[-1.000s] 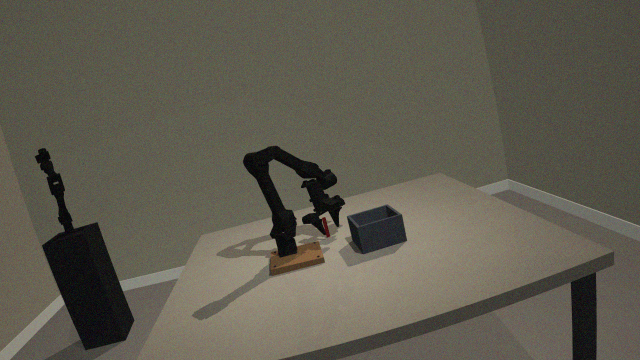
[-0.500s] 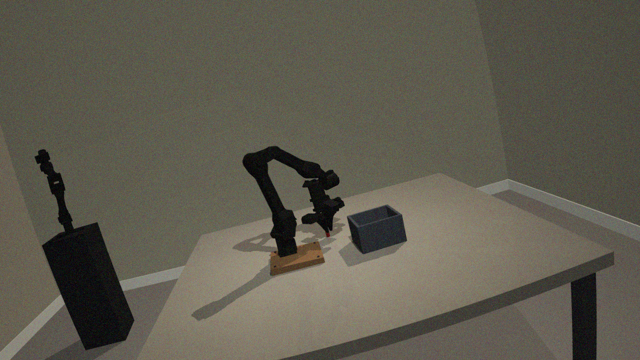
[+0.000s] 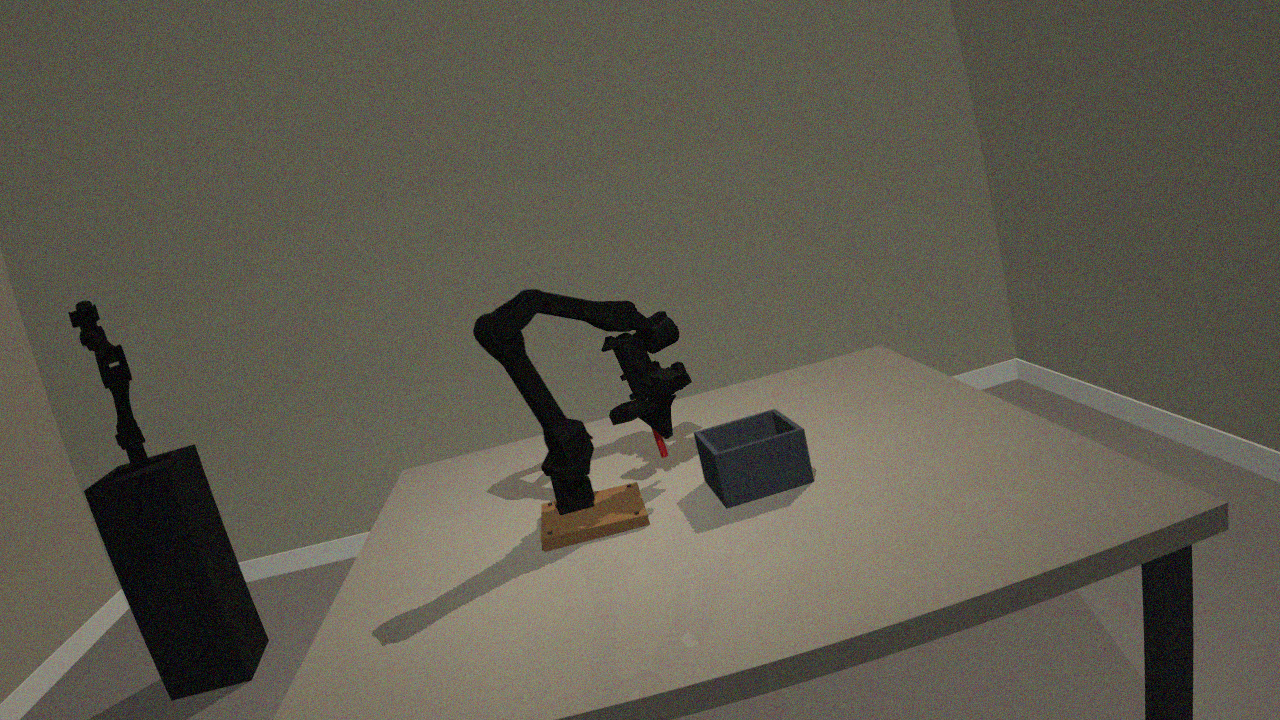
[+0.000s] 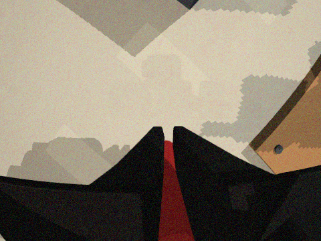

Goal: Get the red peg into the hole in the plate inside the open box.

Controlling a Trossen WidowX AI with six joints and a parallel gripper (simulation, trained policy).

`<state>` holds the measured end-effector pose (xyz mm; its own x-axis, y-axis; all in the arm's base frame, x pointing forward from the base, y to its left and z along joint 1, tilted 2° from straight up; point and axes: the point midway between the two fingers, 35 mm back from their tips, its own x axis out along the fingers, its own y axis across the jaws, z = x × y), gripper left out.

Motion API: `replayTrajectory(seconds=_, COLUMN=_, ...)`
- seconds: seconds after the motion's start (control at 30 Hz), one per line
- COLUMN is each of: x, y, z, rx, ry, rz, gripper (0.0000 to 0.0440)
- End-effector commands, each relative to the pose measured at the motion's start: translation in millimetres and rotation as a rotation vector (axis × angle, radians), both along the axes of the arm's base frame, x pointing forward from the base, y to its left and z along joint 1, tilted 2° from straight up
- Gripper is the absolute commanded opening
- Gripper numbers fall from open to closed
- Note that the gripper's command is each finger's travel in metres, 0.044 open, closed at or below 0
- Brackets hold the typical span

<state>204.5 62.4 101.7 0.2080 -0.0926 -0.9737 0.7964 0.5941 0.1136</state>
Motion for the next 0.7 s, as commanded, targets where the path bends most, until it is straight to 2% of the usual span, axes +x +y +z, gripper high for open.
replayTrajectory(seconds=0.0, x=6.8, y=-8.6, z=15.5, rx=-0.022, ry=-0.025, rz=0.004, gripper=0.0000)
replayTrajectory(seconds=0.3, x=27.9, y=-37.2, z=48.7, rx=-0.067, ry=-0.066, rz=-0.024, gripper=0.0000)
replayTrajectory(seconds=0.67, x=52.1, y=-80.4, z=65.9, rx=-0.098, ry=-0.089, rz=-0.101, gripper=0.0000)
